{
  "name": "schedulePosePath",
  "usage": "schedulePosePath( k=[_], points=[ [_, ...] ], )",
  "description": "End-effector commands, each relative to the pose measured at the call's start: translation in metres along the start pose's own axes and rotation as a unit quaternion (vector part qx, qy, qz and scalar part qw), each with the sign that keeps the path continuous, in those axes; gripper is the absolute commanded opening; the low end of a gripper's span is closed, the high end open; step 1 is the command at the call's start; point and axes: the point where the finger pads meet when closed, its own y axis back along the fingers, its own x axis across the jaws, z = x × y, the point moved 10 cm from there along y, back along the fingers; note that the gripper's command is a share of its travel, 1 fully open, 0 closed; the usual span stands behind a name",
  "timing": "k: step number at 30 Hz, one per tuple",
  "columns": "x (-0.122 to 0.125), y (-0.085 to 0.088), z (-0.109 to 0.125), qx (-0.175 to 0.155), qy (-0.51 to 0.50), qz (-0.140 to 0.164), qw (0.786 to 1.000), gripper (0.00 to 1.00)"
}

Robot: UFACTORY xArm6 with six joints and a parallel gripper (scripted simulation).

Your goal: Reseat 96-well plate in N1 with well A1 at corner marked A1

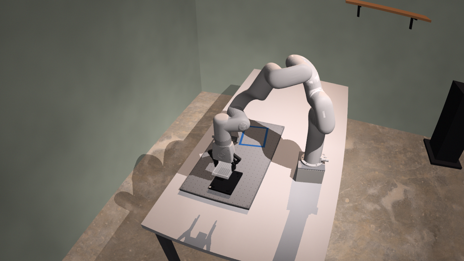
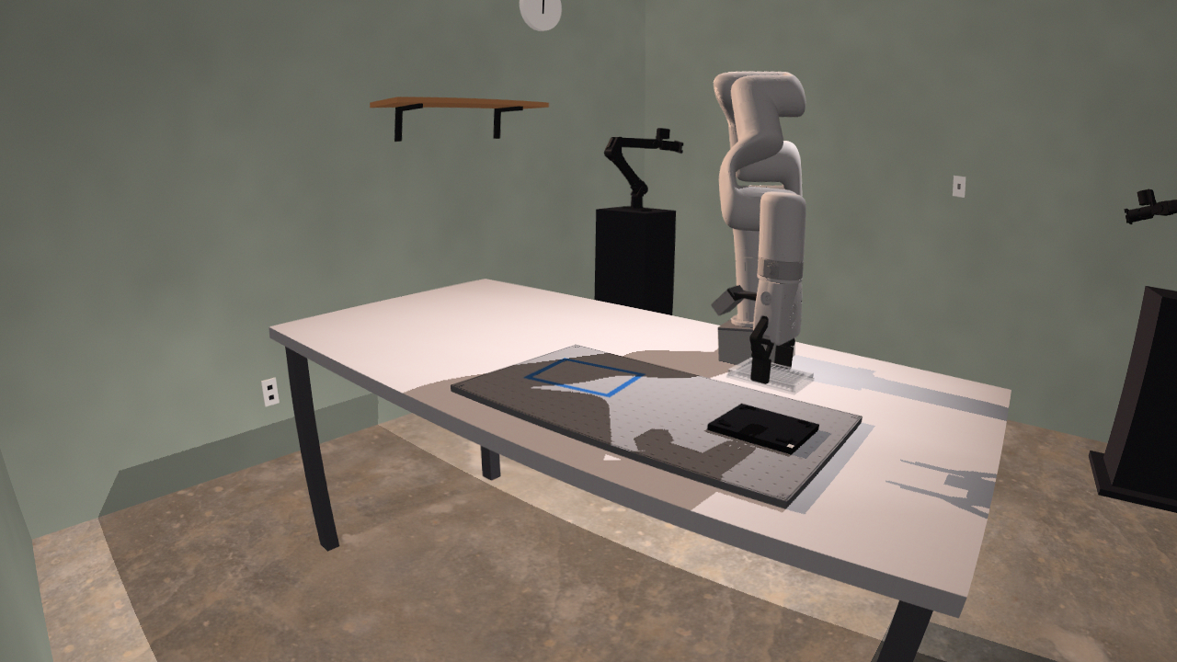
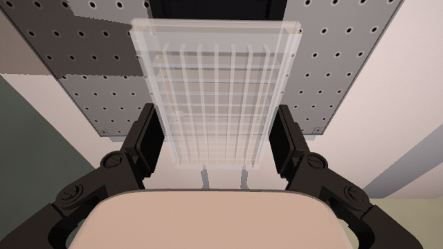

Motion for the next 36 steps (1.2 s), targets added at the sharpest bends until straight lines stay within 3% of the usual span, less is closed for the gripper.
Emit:
schedulePosePath(
  k=[1,12,36],
  points=[
    [-0.001,0.002,0.001,-0.001,0.0,-0.002,1.0,0.0],
    [-0.001,-0.005,0.0,-0.001,0.0,-0.002,1.0,0.0],
    [-0.001,-0.042,0.0,-0.001,0.0,-0.002,1.0,0.0]
  ],
)
